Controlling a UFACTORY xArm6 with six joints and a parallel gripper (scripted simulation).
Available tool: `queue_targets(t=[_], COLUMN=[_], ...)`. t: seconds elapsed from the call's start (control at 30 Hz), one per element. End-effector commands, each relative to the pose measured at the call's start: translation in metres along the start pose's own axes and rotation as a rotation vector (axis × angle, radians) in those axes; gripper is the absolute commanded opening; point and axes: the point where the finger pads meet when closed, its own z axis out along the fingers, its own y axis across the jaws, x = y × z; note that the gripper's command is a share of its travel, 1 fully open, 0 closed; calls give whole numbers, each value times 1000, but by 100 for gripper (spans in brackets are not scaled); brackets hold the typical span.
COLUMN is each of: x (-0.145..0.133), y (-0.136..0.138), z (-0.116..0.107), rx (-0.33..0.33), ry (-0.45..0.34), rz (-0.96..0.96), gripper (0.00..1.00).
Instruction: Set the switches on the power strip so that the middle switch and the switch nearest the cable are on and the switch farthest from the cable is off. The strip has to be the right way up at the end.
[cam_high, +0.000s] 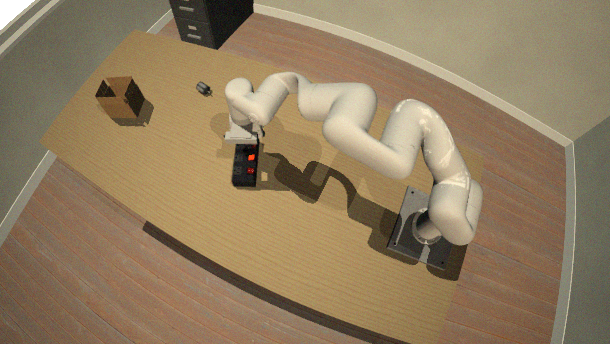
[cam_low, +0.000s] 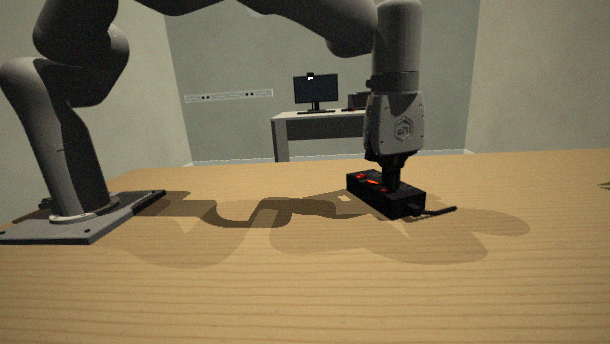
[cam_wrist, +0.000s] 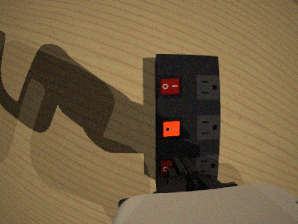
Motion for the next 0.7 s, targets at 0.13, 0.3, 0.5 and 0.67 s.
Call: queue_targets(t=[0.13,0.3,0.5,0.67], x=[-1,-1,-1,-1], y=[1,1,1,1], z=[-2,-2,-2,-4], rx=[-4,-4,-4,-4], ry=[-2,-2,-2,-2], rz=[0,0,0,0], gripper=[0,0,0,0])
